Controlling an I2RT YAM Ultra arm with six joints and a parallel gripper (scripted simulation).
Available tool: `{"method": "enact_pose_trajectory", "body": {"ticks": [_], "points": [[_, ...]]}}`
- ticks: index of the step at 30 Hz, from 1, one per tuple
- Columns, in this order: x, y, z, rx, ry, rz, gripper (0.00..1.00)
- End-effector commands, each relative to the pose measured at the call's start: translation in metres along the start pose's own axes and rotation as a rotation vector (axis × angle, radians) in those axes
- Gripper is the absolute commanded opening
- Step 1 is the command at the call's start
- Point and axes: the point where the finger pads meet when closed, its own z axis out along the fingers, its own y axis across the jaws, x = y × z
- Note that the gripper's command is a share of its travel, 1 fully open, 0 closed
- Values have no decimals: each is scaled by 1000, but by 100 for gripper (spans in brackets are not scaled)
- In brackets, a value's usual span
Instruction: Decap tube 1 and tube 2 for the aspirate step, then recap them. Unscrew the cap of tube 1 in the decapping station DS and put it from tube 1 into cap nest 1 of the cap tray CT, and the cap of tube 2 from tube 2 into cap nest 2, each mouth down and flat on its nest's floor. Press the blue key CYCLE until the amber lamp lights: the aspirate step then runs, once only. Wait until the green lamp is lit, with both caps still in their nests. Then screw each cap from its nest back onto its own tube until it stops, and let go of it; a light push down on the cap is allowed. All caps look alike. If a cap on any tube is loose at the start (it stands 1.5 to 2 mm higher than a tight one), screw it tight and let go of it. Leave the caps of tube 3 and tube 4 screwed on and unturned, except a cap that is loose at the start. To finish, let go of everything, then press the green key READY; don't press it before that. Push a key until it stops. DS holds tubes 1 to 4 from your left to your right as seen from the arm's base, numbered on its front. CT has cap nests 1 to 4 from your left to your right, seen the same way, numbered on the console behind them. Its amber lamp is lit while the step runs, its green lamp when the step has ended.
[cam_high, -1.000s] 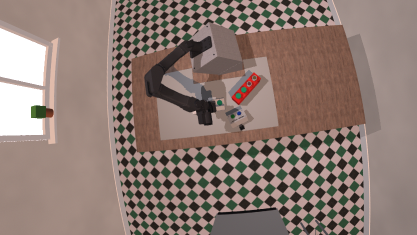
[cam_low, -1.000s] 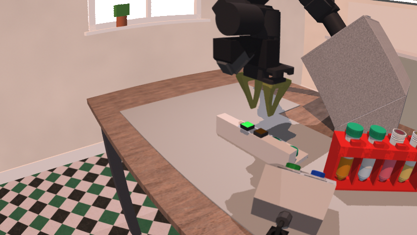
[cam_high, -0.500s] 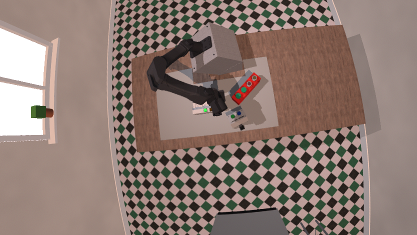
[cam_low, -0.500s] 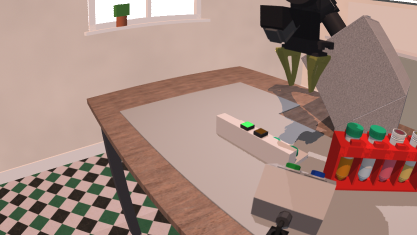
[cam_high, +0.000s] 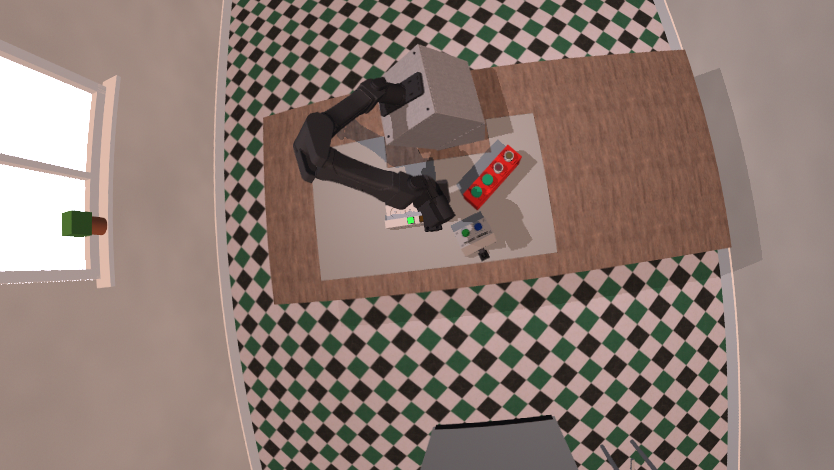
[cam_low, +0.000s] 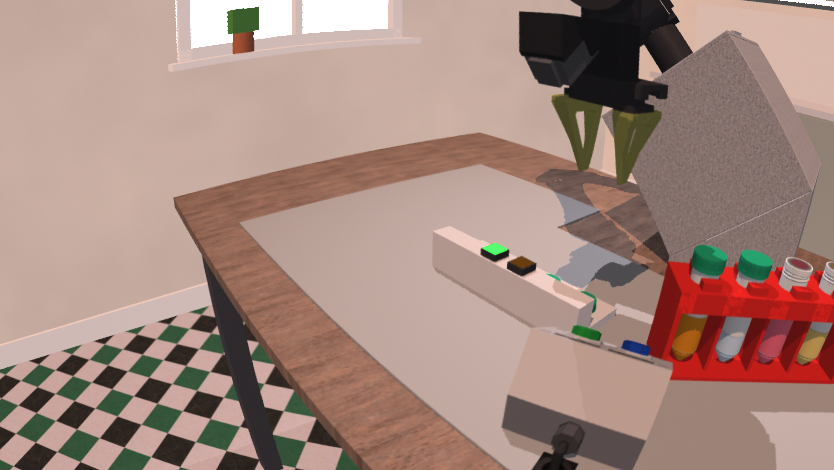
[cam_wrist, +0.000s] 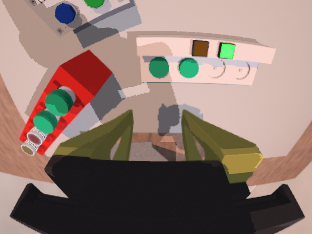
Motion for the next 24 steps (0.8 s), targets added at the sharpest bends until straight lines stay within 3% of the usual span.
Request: {"method": "enact_pose_trajectory", "body": {"ticks": [1, 3, 13, 15, 24], "points": [[-3, 0, -3, -2, -11, 1, 47], [-3, 0, -3, -2, -11, 1, 47], [-3, -1, 47, -1, -11, 1, 47], [-3, -1, 47, -1, -11, 1, 47], [-5, -1, 93, -1, -11, 1, 47]]}}
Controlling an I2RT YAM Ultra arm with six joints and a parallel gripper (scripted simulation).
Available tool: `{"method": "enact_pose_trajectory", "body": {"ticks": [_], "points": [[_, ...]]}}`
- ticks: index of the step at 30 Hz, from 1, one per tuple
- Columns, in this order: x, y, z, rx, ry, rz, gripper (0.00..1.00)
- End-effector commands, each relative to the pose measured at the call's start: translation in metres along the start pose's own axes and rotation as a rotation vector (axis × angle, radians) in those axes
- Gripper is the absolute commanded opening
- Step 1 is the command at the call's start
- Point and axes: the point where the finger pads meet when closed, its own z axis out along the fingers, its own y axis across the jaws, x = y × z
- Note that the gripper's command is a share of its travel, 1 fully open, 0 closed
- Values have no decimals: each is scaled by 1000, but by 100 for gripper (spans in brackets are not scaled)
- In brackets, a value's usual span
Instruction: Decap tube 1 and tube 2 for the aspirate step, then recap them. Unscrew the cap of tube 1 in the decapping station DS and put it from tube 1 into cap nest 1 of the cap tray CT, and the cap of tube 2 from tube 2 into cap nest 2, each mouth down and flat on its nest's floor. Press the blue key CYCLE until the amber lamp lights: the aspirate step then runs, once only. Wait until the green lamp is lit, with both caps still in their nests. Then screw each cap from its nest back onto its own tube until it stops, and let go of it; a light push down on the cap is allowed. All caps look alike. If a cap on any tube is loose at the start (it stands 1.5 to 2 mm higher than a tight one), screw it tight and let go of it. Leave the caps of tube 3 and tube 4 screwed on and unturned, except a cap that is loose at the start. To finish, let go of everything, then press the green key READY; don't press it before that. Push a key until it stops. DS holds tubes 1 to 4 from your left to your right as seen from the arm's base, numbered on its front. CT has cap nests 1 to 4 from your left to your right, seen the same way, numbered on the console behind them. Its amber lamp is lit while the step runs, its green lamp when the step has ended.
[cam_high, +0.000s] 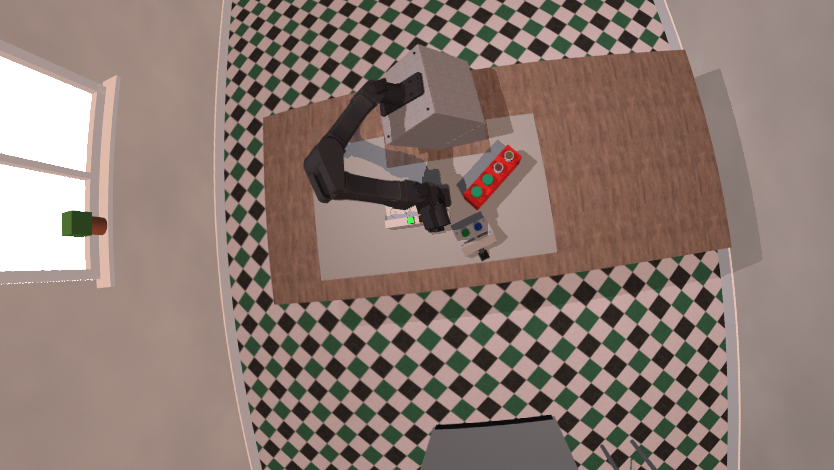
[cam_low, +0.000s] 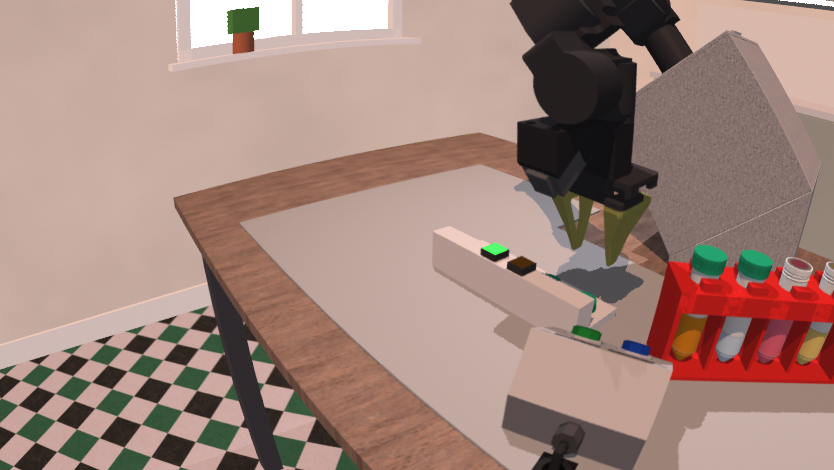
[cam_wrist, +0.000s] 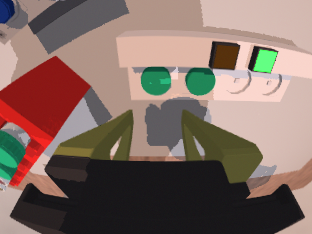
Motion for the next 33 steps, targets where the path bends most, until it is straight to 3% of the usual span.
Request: {"method": "enact_pose_trajectory", "body": {"ticks": [1, 6, 9, 33], "points": [[-15, 3, 8, -6, -53, -2, 47], [-17, 4, 33, -5, -53, -3, 47], [-17, 4, 38, -5, -53, -3, 47], [-16, 3, 39, -5, -53, -3, 47]]}}
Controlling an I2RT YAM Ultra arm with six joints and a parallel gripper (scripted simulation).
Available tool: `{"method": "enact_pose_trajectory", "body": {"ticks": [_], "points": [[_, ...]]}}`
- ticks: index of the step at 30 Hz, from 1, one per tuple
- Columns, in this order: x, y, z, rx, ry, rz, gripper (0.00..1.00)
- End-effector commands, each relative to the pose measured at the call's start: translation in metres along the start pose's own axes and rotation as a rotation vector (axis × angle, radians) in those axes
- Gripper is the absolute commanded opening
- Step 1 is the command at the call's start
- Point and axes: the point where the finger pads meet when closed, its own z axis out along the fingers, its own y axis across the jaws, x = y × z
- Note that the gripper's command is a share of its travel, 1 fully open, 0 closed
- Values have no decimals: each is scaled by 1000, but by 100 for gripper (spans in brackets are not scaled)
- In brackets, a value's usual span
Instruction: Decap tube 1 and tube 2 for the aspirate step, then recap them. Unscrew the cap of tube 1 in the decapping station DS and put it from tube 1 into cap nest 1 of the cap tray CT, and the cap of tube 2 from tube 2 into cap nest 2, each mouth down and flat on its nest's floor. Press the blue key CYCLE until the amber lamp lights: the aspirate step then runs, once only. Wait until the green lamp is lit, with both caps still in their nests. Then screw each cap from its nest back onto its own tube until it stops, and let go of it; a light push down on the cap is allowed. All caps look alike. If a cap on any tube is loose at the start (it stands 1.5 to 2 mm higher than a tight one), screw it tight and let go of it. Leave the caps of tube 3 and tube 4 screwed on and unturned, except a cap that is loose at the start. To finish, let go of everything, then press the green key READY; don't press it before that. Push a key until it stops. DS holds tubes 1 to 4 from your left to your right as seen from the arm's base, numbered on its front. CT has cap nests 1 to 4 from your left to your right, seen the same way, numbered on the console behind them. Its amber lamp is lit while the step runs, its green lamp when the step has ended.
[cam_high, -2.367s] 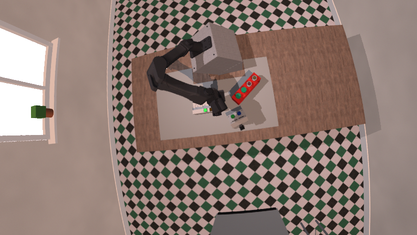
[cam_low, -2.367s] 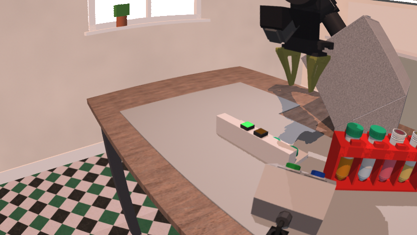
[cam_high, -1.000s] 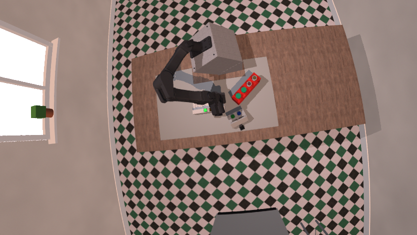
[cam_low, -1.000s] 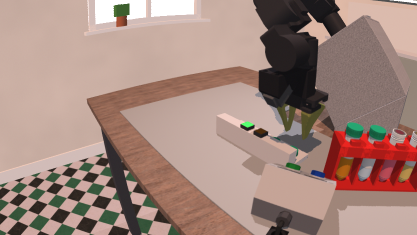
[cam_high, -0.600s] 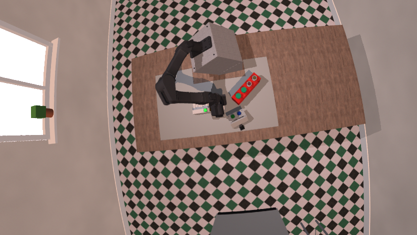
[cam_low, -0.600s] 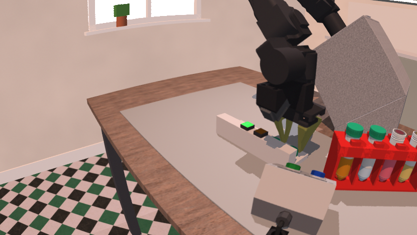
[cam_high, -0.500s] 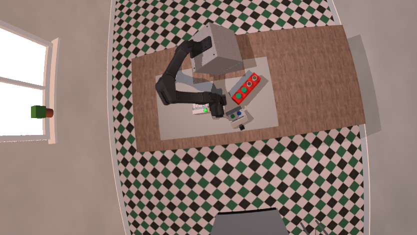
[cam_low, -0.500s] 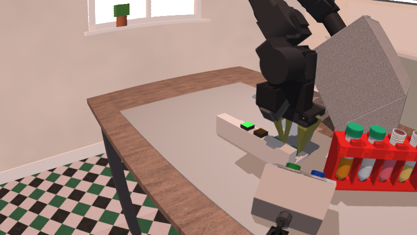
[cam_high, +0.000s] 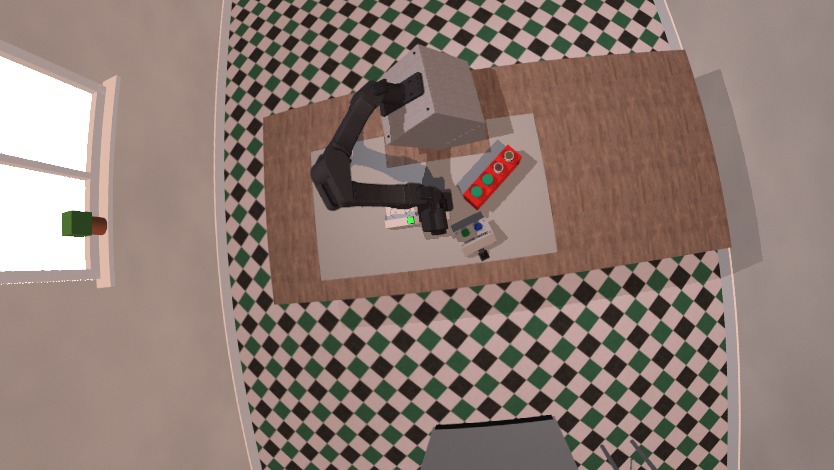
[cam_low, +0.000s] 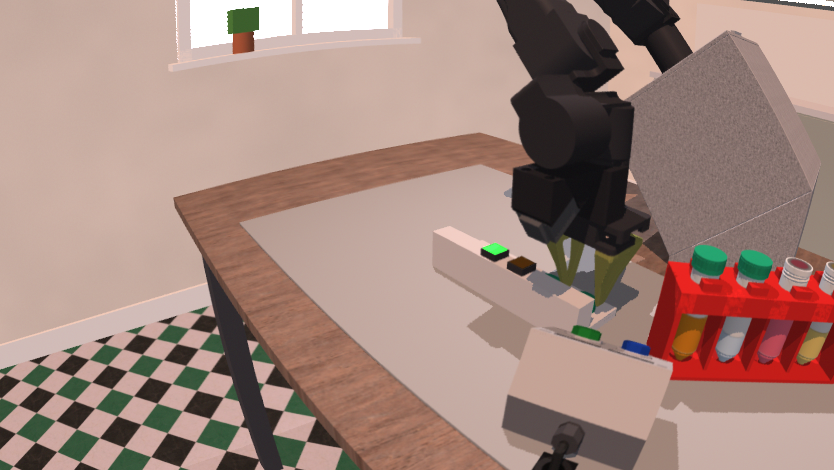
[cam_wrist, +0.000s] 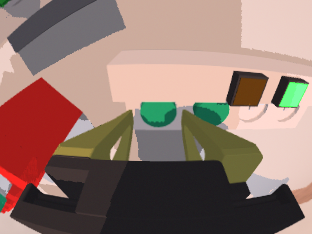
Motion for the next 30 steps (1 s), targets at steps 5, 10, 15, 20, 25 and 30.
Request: {"method": "enact_pose_trajectory", "body": {"ticks": [5, 10, 15, 20, 25, 30], "points": [[-3, 0, -1, -1, -12, 2, 47], [-3, 0, 1, -1, -12, 2, 47], [-3, 0, 3, -1, -11, 2, 47], [-3, 0, 6, -1, -11, 2, 47], [-3, 0, 8, -1, -11, 2, 47], [-3, 0, 8, -1, -11, 2, 0]]}}
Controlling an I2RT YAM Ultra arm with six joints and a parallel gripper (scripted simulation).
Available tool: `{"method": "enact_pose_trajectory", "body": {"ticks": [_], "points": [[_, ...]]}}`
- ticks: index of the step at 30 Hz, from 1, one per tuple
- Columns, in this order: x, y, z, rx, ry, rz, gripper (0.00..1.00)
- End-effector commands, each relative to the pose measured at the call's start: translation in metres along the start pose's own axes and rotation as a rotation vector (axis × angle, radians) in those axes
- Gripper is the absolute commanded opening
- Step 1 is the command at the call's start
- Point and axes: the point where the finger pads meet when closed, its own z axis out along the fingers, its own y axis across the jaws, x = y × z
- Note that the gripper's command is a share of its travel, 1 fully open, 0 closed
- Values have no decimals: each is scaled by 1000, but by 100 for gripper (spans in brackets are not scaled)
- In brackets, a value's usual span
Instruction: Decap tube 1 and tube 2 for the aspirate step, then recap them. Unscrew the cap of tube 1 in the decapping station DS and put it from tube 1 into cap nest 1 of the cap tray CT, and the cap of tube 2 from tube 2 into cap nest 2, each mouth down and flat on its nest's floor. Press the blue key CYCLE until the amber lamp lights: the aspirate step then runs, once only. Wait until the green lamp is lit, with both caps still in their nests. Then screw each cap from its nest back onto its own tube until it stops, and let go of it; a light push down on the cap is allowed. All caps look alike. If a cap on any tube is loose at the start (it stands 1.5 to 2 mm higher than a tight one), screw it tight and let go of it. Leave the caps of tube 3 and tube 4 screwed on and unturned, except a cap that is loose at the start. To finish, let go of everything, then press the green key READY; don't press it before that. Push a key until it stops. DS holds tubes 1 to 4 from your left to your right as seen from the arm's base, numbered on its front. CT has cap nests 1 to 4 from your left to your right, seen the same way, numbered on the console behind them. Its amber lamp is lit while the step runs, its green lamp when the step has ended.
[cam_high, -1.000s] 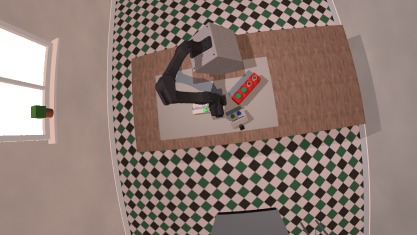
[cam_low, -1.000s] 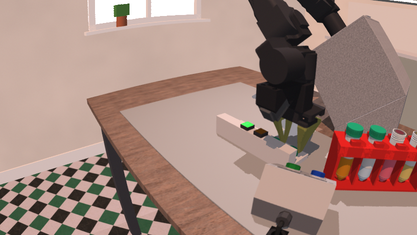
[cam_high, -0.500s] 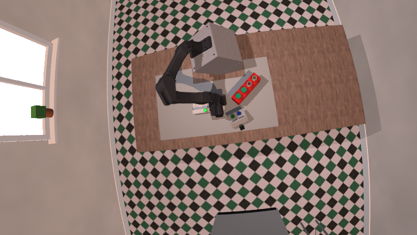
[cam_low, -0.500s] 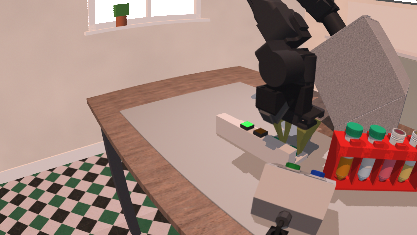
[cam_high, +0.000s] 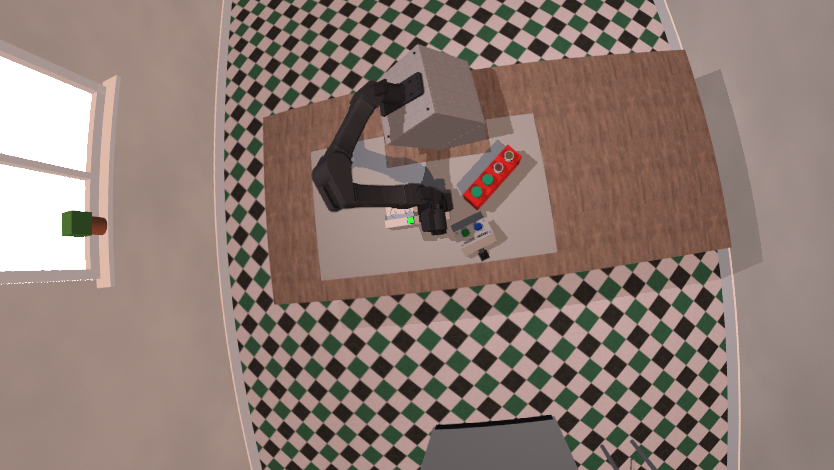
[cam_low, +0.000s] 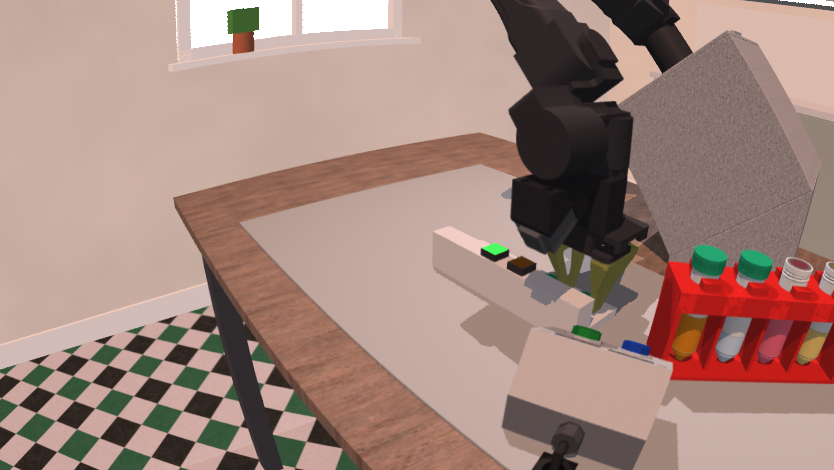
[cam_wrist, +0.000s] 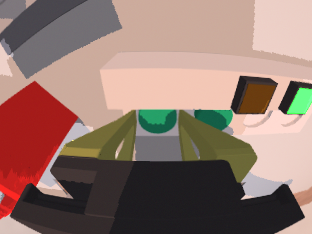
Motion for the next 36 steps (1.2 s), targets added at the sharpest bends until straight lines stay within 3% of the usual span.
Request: {"method": "enact_pose_trajectory", "body": {"ticks": [1, 14, 28, 30, 36], "points": [[-4, 1, -2, -1, -11, 1, 0], [-4, 1, -2, -1, -11, 1, 0], [-3, 1, -73, -2, -11, 2, 0], [-3, 1, -73, -2, -11, 2, 0], [-3, 1, -103, -3, -11, 2, 0]]}}
